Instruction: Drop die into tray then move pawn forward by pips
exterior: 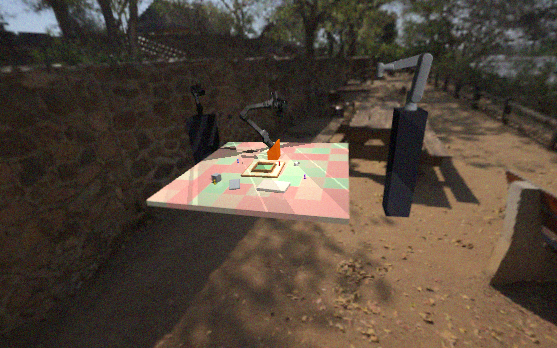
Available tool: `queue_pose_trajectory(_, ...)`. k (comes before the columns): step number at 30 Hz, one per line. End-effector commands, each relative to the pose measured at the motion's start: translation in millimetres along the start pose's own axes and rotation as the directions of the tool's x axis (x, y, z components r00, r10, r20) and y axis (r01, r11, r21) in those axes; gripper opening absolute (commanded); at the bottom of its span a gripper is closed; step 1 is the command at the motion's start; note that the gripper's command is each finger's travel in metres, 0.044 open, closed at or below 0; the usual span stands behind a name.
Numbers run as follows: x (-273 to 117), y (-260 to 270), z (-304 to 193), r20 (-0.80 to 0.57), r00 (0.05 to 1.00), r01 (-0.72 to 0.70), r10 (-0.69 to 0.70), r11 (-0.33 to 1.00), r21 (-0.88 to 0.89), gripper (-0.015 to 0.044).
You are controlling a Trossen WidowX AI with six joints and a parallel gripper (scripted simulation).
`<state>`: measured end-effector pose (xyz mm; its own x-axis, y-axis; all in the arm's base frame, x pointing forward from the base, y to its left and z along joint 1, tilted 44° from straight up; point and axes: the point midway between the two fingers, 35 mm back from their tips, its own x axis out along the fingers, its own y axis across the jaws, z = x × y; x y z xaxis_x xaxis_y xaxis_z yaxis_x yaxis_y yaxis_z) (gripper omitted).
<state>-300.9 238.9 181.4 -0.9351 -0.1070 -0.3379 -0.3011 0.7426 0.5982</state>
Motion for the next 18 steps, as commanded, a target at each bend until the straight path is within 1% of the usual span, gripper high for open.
queue_pose_trajectory(1, -17.2, 3.3, 60.5, 0.172, 0.985, -0.043, 0.022, 0.992, 0.12, 0.0275)
queue_pose_trajectory(5, -45.1, -3.8, 126.7, 0.354, 0.935, -0.105, 0.008, 0.961, 0.255, 0.0275)
queue_pose_trajectory(10, -87.7, -30.1, 200.2, 0.545, 0.835, -0.192, -0.074, 0.89, 0.414, 0.0275)
queue_pose_trajectory(14, -126.2, -63.0, 248.8, 0.649, 0.739, -0.265, -0.179, 0.809, 0.525, 0.0275)
queue_pose_trajectory(18, -166.2, -107.0, 287.5, 0.699, 0.643, -0.331, -0.312, 0.71, 0.621, 0.0275)
